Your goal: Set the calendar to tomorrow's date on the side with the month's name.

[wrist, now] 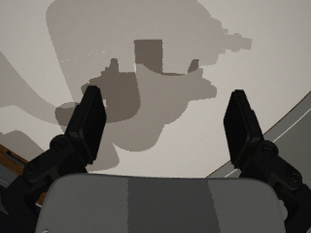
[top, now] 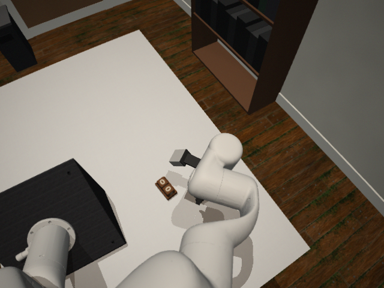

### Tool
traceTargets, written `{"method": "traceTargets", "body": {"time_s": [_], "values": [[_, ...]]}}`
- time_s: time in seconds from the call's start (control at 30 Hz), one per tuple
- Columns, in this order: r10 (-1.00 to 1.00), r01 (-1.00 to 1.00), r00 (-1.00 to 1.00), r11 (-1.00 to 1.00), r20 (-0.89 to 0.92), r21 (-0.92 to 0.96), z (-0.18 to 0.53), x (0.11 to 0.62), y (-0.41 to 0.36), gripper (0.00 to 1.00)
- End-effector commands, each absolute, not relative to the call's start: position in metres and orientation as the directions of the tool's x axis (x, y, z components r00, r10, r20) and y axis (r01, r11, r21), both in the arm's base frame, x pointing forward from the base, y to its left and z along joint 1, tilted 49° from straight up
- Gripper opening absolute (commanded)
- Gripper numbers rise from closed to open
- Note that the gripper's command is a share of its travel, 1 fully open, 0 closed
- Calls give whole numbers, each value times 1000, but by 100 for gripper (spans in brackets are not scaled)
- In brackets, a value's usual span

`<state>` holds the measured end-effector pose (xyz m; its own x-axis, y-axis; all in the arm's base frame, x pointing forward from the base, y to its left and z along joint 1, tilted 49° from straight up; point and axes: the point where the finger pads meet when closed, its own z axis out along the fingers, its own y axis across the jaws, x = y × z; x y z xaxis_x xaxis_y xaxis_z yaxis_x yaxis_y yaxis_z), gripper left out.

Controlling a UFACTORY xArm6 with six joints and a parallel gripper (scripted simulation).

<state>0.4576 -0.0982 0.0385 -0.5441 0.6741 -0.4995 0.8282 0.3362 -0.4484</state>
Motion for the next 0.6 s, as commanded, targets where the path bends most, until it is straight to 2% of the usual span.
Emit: {"method": "traceTargets", "body": {"time_s": [0.0, 0.37, 0.47, 0.57], "values": [[640, 747, -648, 430, -413, -507, 47, 457, -96, 100], [510, 535, -830, 614, -226, -580, 63, 454, -92, 100], [508, 532, -832, 616, -224, -581, 63, 454, -92, 100], [435, 428, -889, 683, -141, -592, 70, 453, -90, 100]]}}
